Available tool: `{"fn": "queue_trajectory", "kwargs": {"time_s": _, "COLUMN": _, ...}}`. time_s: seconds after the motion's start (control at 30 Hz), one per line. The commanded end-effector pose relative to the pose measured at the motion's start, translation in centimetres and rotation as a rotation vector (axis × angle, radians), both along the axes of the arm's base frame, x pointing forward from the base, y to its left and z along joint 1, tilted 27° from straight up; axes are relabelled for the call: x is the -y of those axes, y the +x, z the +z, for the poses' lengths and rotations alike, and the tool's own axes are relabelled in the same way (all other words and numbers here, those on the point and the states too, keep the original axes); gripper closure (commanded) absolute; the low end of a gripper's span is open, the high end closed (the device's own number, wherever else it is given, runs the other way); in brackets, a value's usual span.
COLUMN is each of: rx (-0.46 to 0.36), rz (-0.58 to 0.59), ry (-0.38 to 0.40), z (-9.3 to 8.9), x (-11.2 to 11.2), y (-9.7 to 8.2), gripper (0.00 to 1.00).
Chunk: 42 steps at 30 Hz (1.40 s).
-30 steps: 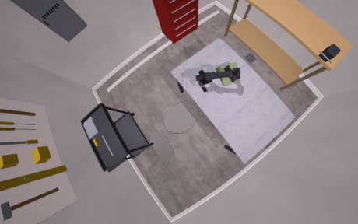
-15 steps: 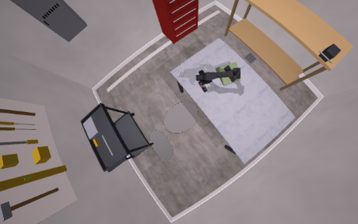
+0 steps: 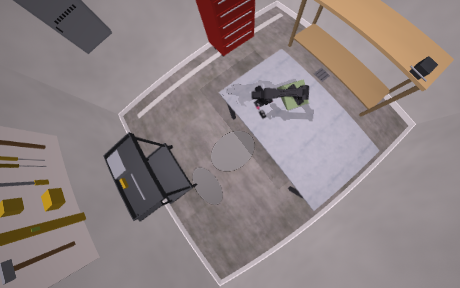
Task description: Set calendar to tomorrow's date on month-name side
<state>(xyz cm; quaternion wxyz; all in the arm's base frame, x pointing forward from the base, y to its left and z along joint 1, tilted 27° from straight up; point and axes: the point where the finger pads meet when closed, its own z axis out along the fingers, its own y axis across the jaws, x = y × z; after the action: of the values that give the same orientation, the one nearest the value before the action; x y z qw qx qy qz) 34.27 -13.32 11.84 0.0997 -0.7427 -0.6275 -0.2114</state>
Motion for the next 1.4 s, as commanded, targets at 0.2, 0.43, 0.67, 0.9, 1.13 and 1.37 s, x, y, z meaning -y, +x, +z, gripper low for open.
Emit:
{"fn": "queue_trajectory", "kwargs": {"time_s": 0.2, "rx": -0.038, "rz": 0.007, "ry": 0.02, "z": 1.8, "x": 0.3, "y": -1.4, "gripper": 0.0}}
{"fn": "queue_trajectory", "kwargs": {"time_s": 0.43, "rx": -0.038, "rz": 0.007, "ry": 0.02, "z": 1.9, "x": 0.3, "y": -1.5, "gripper": 0.0}}
{"fn": "queue_trajectory", "kwargs": {"time_s": 0.67, "rx": -0.038, "rz": 0.007, "ry": 0.02, "z": 1.9, "x": 0.3, "y": -1.5, "gripper": 0.0}}
{"fn": "queue_trajectory", "kwargs": {"time_s": 0.9, "rx": -0.038, "rz": 0.007, "ry": 0.02, "z": 1.9, "x": 0.3, "y": -1.5, "gripper": 0.0}}
{"fn": "queue_trajectory", "kwargs": {"time_s": 1.13, "rx": -0.038, "rz": 0.007, "ry": 0.02, "z": 1.9, "x": 0.3, "y": -1.5, "gripper": 0.0}}
{"fn": "queue_trajectory", "kwargs": {"time_s": 1.37, "rx": -0.038, "rz": 0.007, "ry": 0.02, "z": 1.9, "x": 0.3, "y": -1.5, "gripper": 0.0}}
